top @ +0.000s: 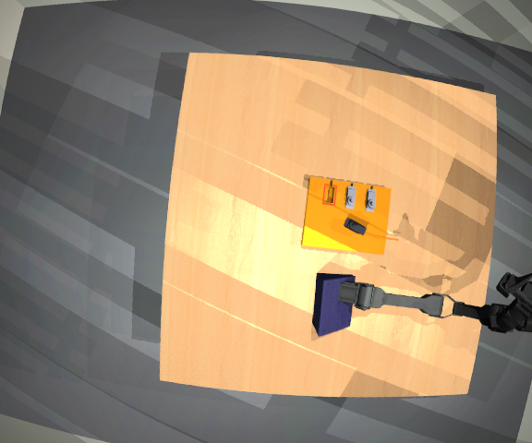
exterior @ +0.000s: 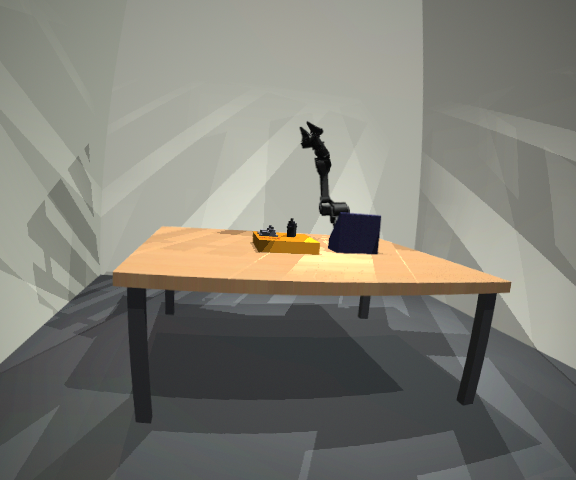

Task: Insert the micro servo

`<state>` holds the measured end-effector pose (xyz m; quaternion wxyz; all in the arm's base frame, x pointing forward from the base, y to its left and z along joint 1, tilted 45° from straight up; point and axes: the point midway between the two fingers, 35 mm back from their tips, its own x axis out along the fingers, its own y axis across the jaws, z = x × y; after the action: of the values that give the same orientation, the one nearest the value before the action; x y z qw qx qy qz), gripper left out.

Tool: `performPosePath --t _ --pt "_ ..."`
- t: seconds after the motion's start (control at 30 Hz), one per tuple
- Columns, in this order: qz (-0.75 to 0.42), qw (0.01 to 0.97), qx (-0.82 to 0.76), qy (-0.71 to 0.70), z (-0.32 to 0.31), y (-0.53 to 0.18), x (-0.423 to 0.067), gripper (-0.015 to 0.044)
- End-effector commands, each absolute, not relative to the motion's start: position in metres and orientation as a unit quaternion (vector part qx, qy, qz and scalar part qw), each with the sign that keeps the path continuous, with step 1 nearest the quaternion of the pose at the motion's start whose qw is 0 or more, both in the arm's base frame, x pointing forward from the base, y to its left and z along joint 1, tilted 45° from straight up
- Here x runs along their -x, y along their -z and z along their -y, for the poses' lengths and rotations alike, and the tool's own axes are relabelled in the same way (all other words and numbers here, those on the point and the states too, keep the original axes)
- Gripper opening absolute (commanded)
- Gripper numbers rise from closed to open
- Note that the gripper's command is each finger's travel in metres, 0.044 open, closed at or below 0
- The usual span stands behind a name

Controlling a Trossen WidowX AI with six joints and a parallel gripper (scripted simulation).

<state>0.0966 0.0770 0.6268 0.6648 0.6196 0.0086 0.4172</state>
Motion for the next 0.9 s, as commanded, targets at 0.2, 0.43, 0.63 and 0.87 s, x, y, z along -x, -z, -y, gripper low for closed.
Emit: performPosePath --t 0.2,0.43,0.63,0.87 --pt "-0.049 0.695 -0.608 -0.379 -0.116 -0.6 -0.114 0.044" --pt "-0.102 0.726 -0.594 -0.331 -0.159 -0.561 -0.138 0.044" --pt "-0.109 0.737 -0.587 -0.317 -0.167 -0.552 -0.146 0.044" --pt "-0.145 0.749 -0.586 -0.275 -0.187 -0.522 -0.163 0.044"
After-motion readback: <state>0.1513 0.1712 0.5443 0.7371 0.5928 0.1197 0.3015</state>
